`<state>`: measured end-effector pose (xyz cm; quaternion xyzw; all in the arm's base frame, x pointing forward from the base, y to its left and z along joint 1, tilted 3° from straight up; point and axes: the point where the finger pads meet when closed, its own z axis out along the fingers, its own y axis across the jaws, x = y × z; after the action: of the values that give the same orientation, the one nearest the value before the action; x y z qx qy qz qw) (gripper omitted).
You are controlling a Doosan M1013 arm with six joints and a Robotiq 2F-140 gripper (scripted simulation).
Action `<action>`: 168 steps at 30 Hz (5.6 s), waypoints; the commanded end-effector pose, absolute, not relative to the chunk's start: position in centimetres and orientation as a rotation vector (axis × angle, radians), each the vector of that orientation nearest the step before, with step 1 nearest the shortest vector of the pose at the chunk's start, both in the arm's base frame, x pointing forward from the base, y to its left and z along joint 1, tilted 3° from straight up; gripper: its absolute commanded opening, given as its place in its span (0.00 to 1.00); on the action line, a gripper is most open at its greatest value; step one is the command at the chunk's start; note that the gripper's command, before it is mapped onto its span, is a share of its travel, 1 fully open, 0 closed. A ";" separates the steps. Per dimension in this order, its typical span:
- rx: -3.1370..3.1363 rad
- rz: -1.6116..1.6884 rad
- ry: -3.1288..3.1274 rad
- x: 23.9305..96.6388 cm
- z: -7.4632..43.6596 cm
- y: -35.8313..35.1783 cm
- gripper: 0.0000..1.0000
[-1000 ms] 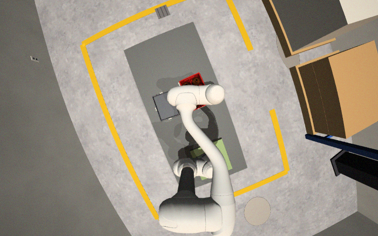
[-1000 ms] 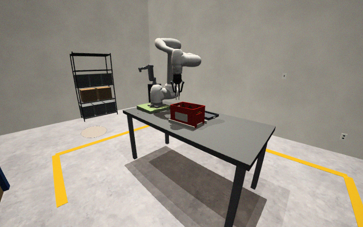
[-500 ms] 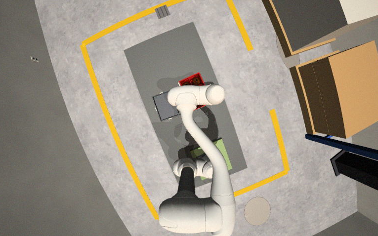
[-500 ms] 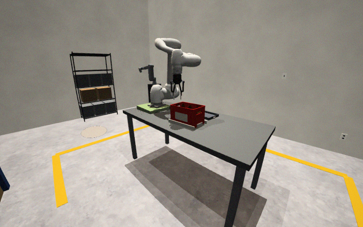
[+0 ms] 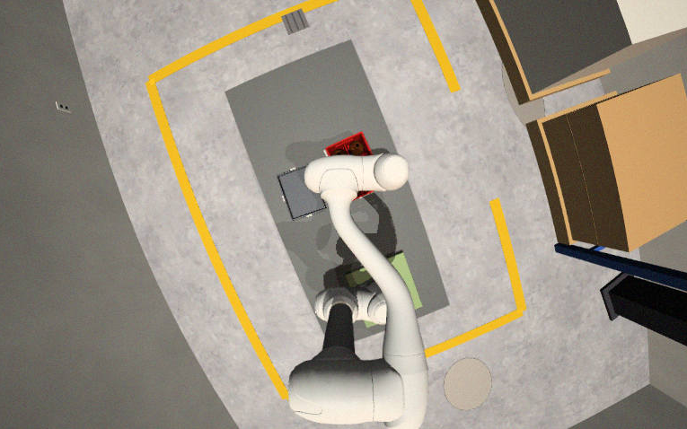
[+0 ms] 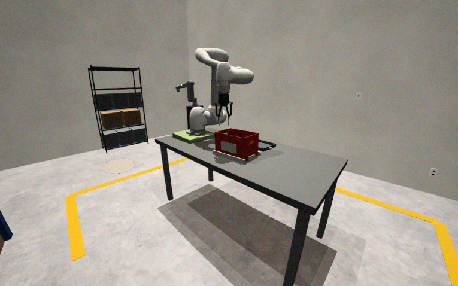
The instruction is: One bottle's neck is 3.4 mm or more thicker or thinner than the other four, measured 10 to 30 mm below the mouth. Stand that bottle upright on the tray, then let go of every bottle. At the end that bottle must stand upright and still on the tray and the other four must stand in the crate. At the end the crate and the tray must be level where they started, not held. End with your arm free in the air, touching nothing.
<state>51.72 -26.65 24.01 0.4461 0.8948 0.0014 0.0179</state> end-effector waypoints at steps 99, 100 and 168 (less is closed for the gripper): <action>1.380 0.006 2.772 51.9 19.8 -26.8 0.38; 1.380 0.006 2.772 51.9 19.8 -26.8 0.38; 1.380 0.006 2.772 52.0 19.8 -26.9 0.38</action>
<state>51.83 -26.74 20.10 0.4461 0.8947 0.0013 0.0221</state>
